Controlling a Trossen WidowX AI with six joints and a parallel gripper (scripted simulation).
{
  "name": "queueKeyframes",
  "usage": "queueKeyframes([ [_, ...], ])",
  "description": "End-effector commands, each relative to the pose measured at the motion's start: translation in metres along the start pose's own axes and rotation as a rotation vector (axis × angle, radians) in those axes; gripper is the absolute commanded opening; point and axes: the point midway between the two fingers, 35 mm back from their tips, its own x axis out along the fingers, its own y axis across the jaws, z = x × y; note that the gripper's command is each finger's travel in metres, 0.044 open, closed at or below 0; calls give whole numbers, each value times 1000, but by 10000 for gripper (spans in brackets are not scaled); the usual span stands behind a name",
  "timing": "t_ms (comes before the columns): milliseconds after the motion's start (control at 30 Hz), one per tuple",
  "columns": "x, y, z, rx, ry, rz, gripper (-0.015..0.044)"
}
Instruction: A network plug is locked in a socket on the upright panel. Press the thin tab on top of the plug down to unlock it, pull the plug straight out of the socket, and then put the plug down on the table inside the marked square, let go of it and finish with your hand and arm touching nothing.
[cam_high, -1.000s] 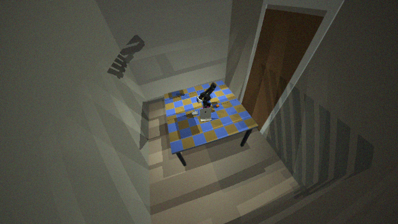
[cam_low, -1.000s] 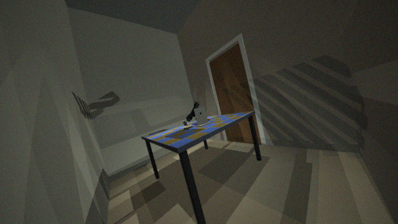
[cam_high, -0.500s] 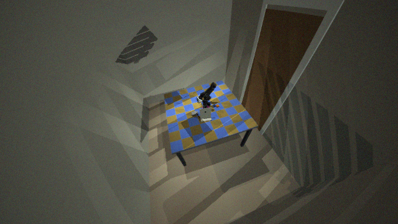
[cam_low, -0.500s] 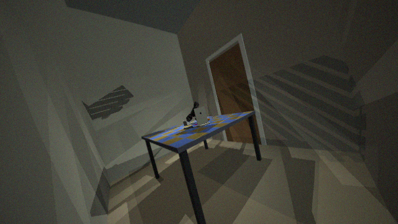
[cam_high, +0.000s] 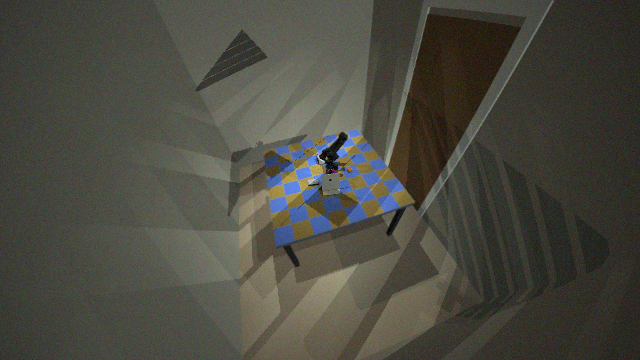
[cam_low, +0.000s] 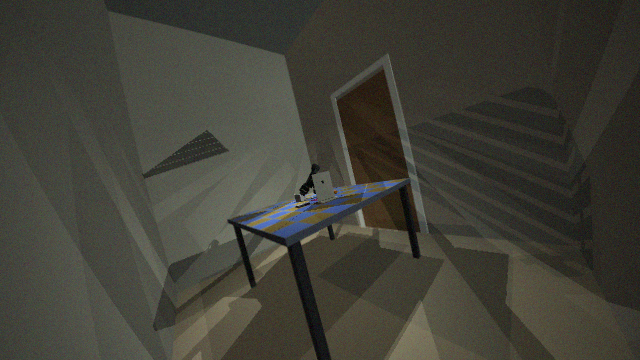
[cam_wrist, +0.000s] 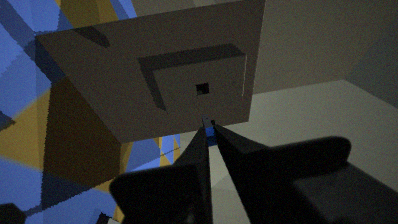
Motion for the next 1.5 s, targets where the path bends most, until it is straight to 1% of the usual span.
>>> queueKeyframes([
  [0,-4,0,0,-3,-5,-1,0],
  [167,-2,-1,-1,0,0,0,0],
  [467,-6,-20,0,-2,-1,0,0],
  [1200,-25,-61,2,-6,-3,-1,0],
  [1267,-25,-59,1,-17,-1,15,0],
  [1467,-25,-39,-8,-113,10,155,0],
])
